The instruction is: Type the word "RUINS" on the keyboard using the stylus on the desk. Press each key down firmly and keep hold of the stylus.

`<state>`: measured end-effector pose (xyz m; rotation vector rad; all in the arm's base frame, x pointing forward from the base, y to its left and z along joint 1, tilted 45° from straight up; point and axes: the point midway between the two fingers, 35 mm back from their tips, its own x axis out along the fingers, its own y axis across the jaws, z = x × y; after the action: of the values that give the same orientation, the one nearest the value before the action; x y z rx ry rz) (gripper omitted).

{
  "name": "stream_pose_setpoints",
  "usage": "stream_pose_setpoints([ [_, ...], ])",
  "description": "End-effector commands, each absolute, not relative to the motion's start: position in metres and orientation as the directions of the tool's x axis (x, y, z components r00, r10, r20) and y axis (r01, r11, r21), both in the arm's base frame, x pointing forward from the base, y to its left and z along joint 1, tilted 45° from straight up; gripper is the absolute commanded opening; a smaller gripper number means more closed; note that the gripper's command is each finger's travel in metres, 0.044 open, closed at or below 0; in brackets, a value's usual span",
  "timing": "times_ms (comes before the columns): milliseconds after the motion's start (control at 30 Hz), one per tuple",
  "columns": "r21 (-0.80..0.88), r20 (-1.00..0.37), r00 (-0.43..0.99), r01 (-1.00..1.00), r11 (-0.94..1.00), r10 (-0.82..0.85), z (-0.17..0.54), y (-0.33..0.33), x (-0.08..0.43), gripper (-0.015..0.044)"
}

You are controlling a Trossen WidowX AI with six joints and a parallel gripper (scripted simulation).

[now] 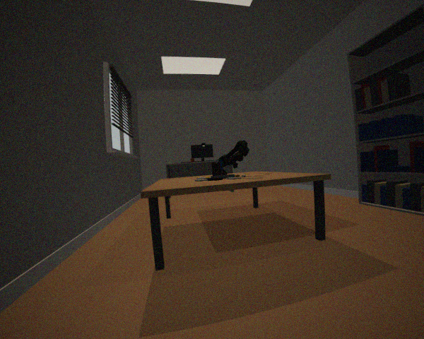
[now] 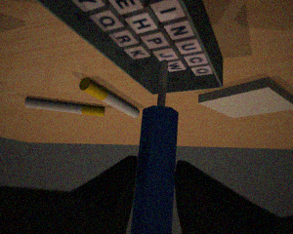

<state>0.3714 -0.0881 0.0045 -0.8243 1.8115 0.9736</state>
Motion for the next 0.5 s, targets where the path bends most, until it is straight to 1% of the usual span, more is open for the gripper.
stream_pose_setpoints([
  [0,0.277,-0.915,-0.379,-0.838,0.469,-0.136,0.005,-0.088,0.371,0.0064],
  [100,0.277,-0.915,-0.379,-0.838,0.469,-0.136,0.005,-0.088,0.371,0.0044],
  [167,0.278,-0.915,-0.379,-0.839,0.468,-0.137,0.003,-0.091,0.371,0.0000],
  [300,0.281,-0.913,-0.382,-0.841,0.462,-0.140,-0.004,-0.104,0.371,0.0000],
  [467,0.281,-0.913,-0.383,-0.841,0.462,-0.141,-0.005,-0.105,0.371,0.0000],
])
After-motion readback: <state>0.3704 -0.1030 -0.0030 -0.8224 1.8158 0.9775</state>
